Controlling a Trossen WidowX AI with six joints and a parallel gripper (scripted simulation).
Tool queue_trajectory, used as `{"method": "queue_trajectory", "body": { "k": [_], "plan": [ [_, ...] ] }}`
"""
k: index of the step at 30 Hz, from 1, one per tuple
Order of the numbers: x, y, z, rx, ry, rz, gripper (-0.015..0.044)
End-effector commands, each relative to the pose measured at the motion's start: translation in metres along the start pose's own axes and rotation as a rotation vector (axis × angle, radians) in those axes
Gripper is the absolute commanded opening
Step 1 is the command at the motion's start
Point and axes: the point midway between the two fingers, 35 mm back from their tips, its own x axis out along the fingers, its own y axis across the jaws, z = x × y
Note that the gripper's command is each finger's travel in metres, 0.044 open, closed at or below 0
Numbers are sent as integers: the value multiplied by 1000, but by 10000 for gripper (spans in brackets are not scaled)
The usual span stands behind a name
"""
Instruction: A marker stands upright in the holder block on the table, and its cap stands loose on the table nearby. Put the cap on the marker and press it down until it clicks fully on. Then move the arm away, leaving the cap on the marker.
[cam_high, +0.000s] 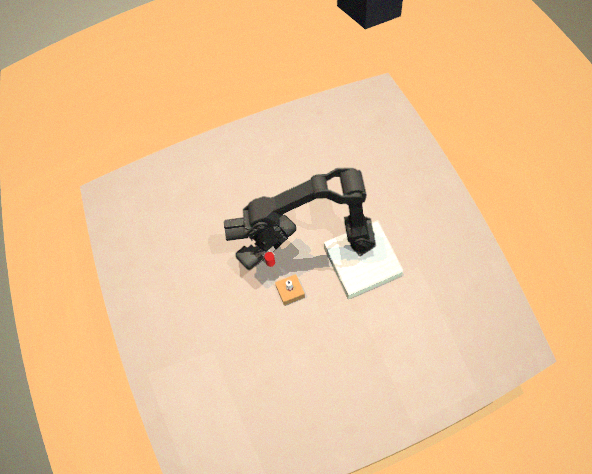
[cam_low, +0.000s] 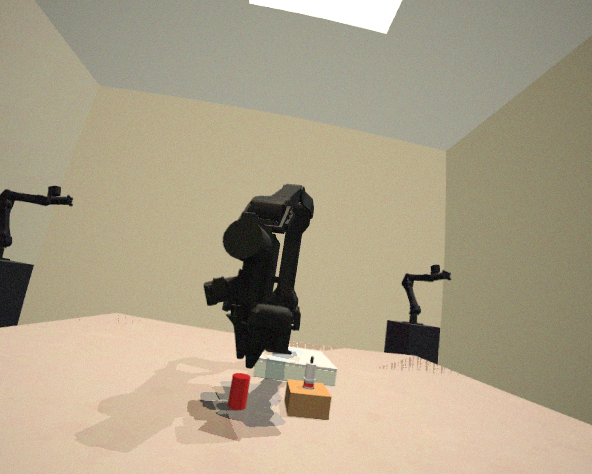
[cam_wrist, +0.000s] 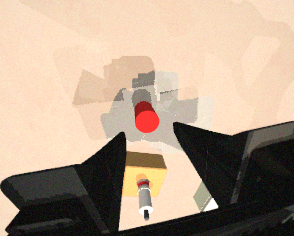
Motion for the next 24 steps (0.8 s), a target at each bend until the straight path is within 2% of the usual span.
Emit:
{"method": "queue_trajectory", "body": {
  "k": [1,24],
  "plan": [
    [6,-1,1,5,-5,-3,246],
    [43,0,1,5,-5,-3,246]
  ]
}}
